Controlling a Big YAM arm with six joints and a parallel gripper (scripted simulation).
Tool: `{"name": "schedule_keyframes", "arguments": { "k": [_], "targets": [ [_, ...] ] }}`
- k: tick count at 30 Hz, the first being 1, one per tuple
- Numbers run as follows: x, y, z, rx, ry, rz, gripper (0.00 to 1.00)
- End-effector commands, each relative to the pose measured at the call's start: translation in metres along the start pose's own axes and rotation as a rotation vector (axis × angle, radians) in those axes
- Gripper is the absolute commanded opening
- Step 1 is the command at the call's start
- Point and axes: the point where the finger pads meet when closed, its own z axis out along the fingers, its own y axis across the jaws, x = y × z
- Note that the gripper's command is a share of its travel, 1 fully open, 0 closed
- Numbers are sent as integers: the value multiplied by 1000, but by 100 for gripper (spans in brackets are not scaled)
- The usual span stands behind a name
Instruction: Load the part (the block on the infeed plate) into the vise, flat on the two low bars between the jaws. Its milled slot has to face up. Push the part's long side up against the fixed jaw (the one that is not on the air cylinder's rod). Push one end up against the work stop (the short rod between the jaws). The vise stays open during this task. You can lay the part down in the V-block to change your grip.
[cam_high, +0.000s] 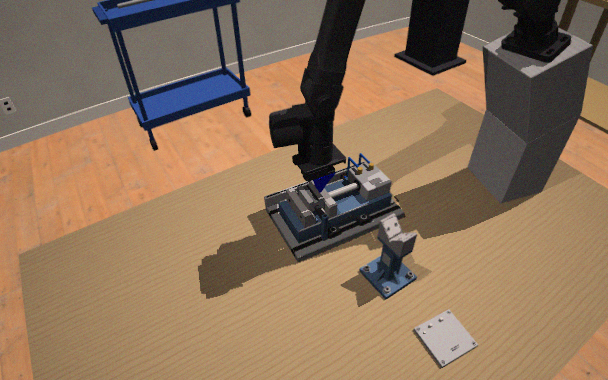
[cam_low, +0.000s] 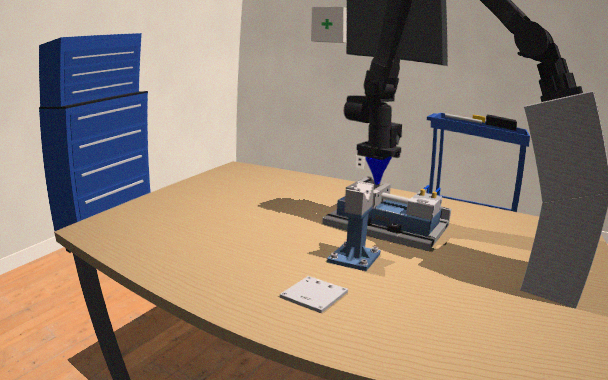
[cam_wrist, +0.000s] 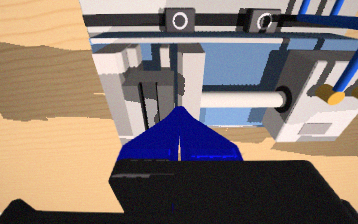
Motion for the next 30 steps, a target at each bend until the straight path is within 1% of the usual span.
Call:
{"name": "schedule_keyframes", "arguments": {
  "k": [1,18,23,25,26,29,30],
  "targets": [
    [6,15,-1,-14,1,-4,0],
    [6,16,-1,-15,1,-4,0],
    [4,21,-4,-37,-3,-7,0],
    [4,21,-4,-37,-3,-7,0],
    [4,22,-6,-44,-5,-7,0],
    [5,9,-7,-31,-3,-8,0],
    [4,10,-9,-35,-4,-8,0]
  ]
}}
